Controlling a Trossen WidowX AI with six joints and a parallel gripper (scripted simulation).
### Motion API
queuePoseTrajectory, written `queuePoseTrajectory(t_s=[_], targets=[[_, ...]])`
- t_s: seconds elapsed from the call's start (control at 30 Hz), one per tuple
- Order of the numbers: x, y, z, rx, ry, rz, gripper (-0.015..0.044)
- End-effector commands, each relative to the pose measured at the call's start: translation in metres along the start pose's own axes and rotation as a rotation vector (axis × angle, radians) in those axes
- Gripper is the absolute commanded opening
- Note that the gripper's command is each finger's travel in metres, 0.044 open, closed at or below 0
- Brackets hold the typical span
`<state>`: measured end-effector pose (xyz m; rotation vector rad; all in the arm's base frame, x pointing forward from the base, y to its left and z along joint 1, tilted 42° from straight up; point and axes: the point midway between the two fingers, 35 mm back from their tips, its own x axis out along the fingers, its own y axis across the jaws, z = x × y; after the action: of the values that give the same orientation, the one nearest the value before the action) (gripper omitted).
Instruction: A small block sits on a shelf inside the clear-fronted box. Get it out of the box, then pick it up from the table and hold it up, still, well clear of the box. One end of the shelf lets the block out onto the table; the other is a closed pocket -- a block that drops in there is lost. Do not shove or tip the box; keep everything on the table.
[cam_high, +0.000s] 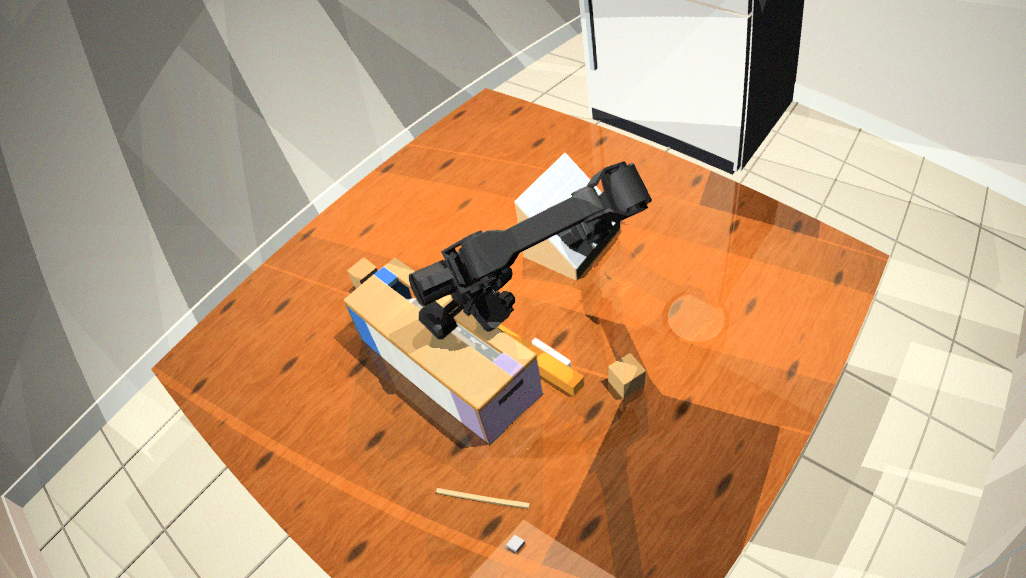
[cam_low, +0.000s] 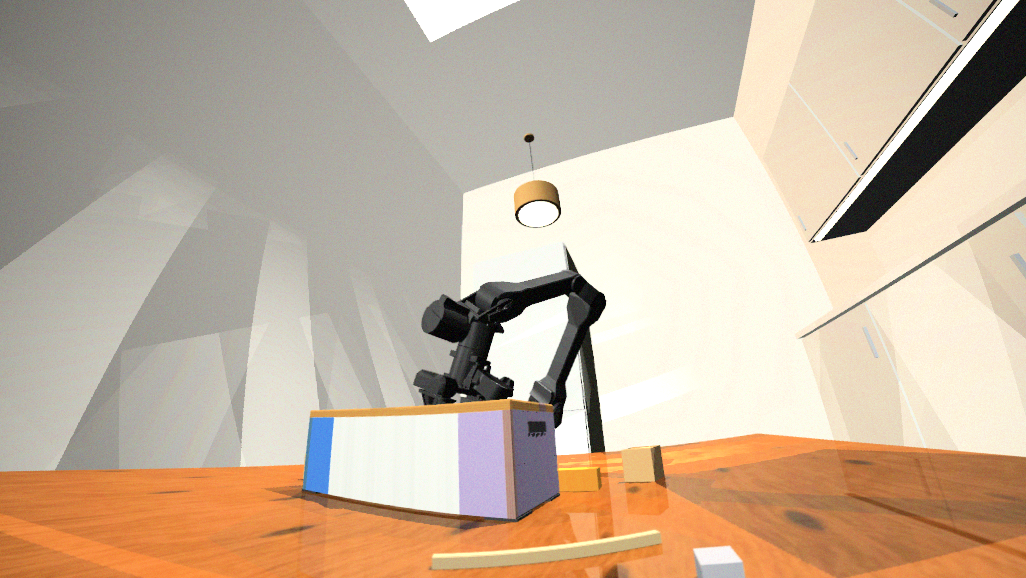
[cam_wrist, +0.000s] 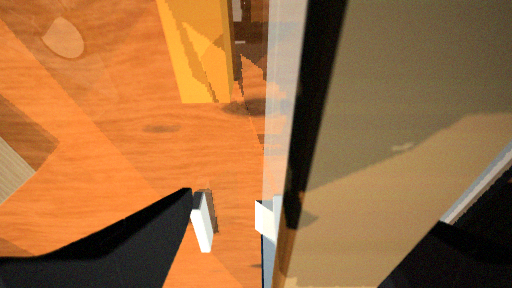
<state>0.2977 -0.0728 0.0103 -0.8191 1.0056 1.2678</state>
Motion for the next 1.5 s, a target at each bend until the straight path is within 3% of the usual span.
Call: queuePoseTrajectory(t_s=[0.0,1.47], targets=[[0.006,0.002,-0.011,0.000,0.003,0.008,0.0400],[0.043,0.003,-0.119,0.000,0.010,0.007,0.0400]])
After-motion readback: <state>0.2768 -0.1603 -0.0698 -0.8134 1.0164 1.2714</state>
